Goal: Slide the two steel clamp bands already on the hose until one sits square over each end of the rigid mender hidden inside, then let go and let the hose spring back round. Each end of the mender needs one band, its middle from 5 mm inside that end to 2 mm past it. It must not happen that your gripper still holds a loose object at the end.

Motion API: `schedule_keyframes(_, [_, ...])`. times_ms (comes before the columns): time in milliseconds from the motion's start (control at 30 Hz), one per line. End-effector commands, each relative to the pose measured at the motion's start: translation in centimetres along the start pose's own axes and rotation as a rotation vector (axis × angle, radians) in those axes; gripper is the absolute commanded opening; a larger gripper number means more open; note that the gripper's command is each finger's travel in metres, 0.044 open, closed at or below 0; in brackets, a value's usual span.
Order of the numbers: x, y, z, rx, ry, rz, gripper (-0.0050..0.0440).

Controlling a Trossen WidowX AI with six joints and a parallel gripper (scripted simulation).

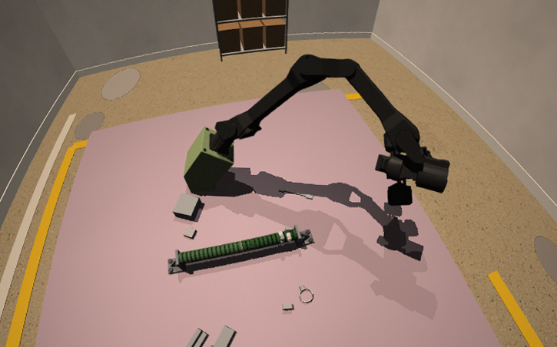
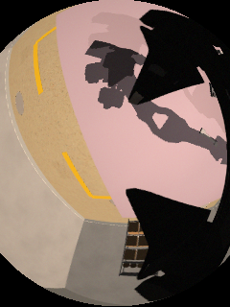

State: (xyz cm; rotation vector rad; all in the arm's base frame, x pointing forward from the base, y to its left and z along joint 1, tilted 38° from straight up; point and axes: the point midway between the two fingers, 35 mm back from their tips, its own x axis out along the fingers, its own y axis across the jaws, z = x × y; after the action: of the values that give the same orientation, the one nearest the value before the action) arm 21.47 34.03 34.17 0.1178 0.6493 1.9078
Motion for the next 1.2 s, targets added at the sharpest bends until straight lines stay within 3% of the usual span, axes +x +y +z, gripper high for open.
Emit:
schedule_keyframes(0, [0.0,0.0,0.0,0.0,0.0,0.0,0.04])
schedule_keyframes(533, [0.0,0.0,0.0,0.0,0.0,0.0,0.04])
schedule_keyframes(567, [-0.2,-0.4,-0.2,-0.005,0.0,-0.011,0.0424])
schedule_keyframes(667, [-3.4,-5.4,-3.2,-0.076,0.015,-0.162,0.044])
schedule_keyframes(867, [-8.5,-10.8,-8.5,-0.16,0.08,-0.347,0.044])
schedule_keyframes(1033, [-13.2,-14.1,-14.2,-0.22,0.174,-0.478,0.044])
schedule_keyframes(1100, [-13.2,-14.1,-14.2,-0.22,0.174,-0.478,0.044])
schedule_keyframes(1167, [-16.4,-15.4,-18.5,-0.242,0.249,-0.545,0.044])
